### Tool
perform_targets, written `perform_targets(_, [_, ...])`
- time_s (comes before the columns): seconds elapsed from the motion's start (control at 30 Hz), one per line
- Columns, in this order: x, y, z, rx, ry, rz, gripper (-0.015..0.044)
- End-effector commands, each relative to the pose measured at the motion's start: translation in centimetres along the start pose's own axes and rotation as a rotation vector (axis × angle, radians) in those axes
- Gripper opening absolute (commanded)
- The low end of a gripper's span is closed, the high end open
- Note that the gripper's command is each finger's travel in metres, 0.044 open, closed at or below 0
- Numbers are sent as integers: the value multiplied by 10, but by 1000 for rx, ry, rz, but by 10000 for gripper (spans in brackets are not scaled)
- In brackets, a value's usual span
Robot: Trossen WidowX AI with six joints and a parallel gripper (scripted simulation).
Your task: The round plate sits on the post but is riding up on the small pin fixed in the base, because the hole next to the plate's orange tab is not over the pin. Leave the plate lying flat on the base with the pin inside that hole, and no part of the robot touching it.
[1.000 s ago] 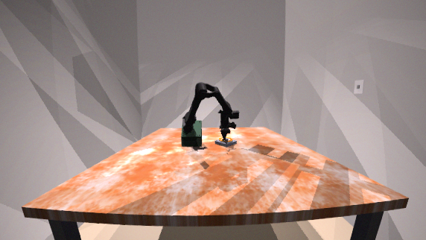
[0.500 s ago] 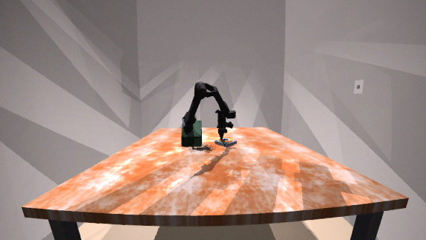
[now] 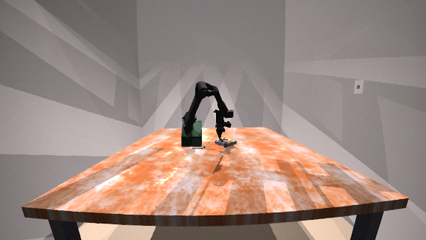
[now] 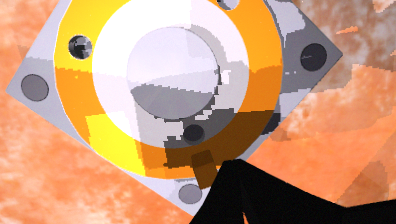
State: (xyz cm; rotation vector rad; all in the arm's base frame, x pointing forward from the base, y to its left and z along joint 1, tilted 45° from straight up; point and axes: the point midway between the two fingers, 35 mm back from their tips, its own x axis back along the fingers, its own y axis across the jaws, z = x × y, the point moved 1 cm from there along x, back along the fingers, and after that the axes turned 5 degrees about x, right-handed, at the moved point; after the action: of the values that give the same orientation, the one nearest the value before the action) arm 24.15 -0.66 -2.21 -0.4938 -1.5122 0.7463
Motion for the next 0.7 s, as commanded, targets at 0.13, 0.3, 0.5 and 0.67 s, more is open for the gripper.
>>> perform_targets(0.13, [2,11,3,1,2,-4,0])
perform_targets(0.3, [2,18,3,1,2,-4,0])
perform_targets(0.5, [2,25,2,1,2,-4,0])
perform_targets(0.67, [2,31,0,1,2,-5,0])
